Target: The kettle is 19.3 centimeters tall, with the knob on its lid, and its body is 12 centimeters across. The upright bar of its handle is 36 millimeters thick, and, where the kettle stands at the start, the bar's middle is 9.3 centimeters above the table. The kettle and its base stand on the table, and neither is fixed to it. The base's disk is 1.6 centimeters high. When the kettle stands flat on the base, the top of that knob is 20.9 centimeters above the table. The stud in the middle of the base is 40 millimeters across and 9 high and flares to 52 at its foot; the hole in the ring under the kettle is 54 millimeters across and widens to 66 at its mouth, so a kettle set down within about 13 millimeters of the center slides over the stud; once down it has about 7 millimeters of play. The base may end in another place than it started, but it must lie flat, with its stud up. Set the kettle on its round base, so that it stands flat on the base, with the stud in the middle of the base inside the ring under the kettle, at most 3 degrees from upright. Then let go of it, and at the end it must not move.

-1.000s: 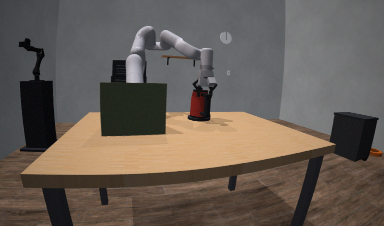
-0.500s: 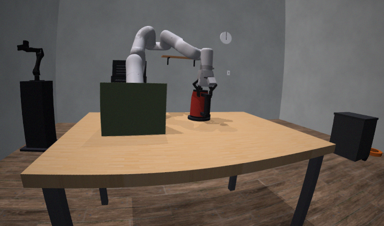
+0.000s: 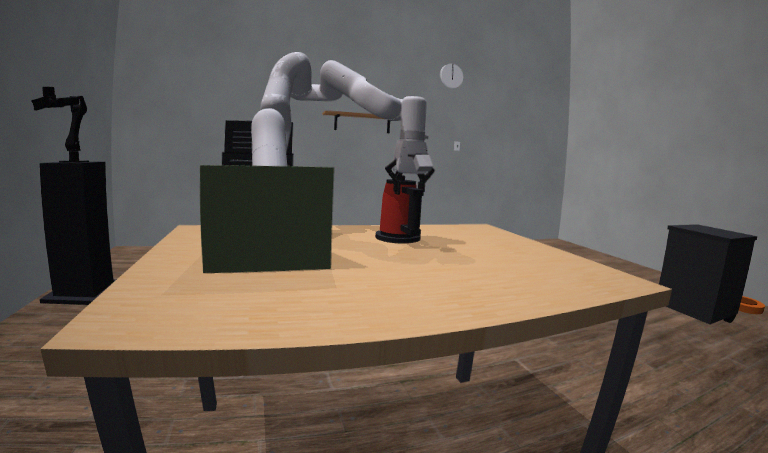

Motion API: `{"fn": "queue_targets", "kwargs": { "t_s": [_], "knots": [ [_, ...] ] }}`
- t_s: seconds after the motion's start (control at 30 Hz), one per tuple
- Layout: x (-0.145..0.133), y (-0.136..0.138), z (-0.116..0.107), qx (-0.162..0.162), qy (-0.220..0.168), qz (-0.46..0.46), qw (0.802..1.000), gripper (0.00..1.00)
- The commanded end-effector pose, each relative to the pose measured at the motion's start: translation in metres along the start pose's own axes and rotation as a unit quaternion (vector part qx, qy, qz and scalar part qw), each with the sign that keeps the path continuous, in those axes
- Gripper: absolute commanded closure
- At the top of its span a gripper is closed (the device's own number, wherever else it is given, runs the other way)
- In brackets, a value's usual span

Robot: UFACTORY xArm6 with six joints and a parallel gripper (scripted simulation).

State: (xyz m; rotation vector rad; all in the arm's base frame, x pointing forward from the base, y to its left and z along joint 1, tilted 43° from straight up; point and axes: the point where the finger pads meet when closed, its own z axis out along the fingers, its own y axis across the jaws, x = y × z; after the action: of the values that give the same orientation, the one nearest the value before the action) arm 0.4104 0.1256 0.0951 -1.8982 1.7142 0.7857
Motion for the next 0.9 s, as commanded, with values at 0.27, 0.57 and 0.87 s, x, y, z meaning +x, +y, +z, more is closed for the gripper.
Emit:
{"fn": "queue_targets", "kwargs": {
  "t_s": [0.27,0.57,0.87],
  "knots": [
    [0.0,-0.001,-0.001,0.002,0.0,-0.001,1.0,0.19],
    [0.0,-0.001,-0.006,0.002,0.0,-0.001,1.0,0.19],
    [0.0,-0.001,-0.053,0.002,0.0,-0.001,1.0,0.19]
  ]
}}
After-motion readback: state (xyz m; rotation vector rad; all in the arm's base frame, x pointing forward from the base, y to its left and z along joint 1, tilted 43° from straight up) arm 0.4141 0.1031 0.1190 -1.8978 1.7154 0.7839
